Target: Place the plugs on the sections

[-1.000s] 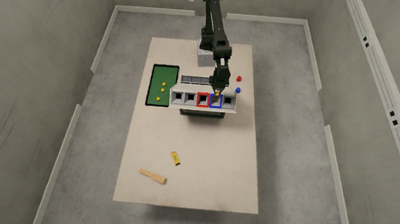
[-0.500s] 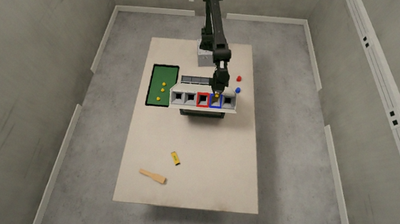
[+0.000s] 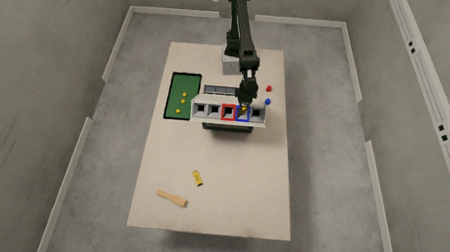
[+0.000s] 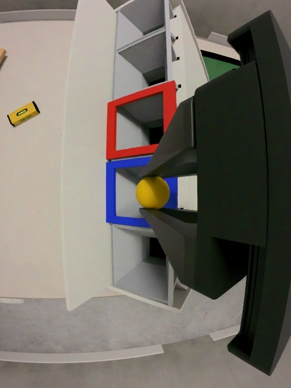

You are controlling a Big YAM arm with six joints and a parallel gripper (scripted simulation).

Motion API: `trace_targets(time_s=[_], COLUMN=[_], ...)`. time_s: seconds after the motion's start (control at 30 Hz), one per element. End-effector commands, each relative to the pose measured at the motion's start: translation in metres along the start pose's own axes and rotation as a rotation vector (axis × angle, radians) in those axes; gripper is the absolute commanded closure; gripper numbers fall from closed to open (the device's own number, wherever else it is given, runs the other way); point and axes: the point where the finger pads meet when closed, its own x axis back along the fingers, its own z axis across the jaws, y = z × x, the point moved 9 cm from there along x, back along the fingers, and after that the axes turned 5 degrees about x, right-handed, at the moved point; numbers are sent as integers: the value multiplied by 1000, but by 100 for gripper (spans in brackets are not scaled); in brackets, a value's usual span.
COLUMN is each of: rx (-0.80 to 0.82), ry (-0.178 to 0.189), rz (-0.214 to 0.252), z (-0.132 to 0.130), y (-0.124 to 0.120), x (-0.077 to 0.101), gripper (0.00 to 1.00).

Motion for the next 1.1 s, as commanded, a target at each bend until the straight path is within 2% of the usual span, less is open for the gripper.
trace_targets(time_s=[0.0, 0.3, 0.33, 1.07], rx=[0, -1, -1, -1], ry=[0, 0, 0, 0], rz=[-11, -13, -21, -22], z=[-1, -2, 0, 0], y=[5, 6, 5, 5], x=[-8, -8, 5, 5], gripper=[100, 100, 41, 41])
